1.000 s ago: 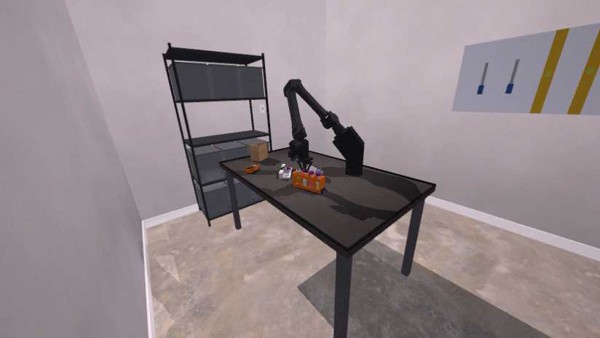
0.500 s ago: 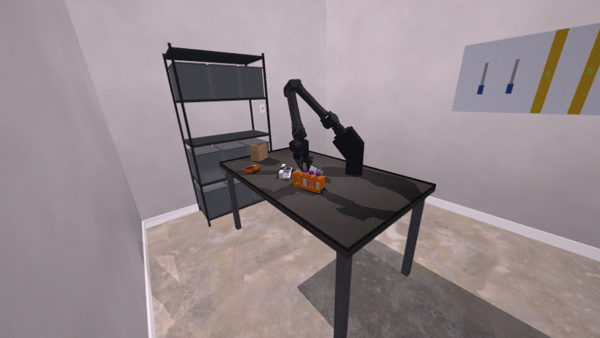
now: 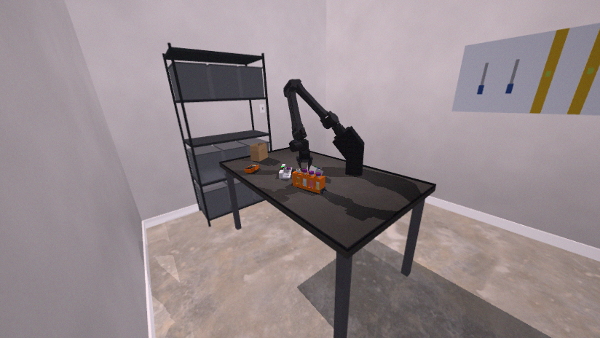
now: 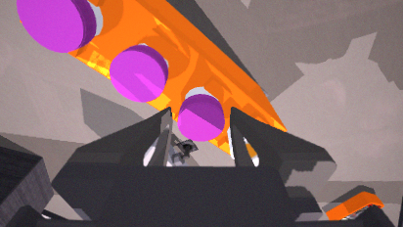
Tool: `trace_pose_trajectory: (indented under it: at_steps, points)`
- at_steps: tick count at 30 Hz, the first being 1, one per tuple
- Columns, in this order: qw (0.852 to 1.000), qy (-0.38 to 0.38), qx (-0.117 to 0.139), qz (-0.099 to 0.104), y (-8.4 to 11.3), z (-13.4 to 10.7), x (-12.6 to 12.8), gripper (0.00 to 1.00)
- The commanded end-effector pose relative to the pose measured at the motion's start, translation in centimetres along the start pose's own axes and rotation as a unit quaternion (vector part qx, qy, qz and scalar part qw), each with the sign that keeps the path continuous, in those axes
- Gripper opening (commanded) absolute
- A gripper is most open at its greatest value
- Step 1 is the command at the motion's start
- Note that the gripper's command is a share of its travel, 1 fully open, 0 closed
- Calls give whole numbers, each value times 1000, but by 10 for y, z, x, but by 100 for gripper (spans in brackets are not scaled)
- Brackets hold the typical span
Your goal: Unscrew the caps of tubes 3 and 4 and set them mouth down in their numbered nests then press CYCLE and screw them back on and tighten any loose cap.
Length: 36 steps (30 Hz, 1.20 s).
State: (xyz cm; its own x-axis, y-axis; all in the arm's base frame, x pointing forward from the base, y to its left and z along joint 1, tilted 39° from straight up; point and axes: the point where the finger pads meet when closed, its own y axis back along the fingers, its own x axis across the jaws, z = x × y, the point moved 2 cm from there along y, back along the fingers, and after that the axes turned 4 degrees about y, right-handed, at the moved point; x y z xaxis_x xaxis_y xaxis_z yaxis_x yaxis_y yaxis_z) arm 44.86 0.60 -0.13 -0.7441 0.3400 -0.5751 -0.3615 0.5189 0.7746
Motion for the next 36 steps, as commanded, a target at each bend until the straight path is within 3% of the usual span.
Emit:
trace_pose_trajectory:
  at_steps: [1,7,14,16,21,28,29,36]
  points:
    - [995,99,1,5,-4,3,1,49]
    - [976,216,1,5,-4,3,-1,49]
    - [938,348,0,3,-4,4,-5,49]
    - [938,348,0,3,-4,4,-5,49]
    - [903,430,0,3,-4,4,-5,49]
    - [904,428,0,4,-6,2,-5,49]
    - [905,424,-2,-4,2,4,-5,0]
    - [905,424,-2,-4,2,4,-5,0]
